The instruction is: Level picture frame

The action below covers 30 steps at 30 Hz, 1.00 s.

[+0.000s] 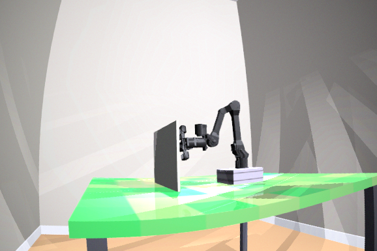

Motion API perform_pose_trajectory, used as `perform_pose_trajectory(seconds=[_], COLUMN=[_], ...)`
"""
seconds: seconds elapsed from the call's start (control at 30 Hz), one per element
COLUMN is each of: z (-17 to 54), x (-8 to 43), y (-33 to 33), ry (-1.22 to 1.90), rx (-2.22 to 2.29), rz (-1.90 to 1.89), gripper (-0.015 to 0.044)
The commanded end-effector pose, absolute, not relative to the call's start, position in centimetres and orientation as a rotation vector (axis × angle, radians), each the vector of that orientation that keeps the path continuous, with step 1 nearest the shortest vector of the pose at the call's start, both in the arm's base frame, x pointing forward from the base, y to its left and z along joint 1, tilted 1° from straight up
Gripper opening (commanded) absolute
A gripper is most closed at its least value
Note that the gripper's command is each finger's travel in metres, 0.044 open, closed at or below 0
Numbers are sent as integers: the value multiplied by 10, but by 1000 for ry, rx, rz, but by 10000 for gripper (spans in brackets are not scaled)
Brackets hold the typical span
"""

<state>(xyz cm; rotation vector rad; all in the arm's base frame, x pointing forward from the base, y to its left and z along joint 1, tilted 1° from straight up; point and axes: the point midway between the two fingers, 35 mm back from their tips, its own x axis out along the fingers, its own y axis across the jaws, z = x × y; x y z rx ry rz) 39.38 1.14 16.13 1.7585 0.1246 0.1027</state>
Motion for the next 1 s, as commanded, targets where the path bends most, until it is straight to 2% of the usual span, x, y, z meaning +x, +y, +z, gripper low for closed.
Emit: perform_pose_trajectory(seconds=[0.0,0.97], z=[167,167], x=[394,393], y=[11,16], ry=[108,108], rx=[1759,1760], rz=[116,116], gripper=[0,0])
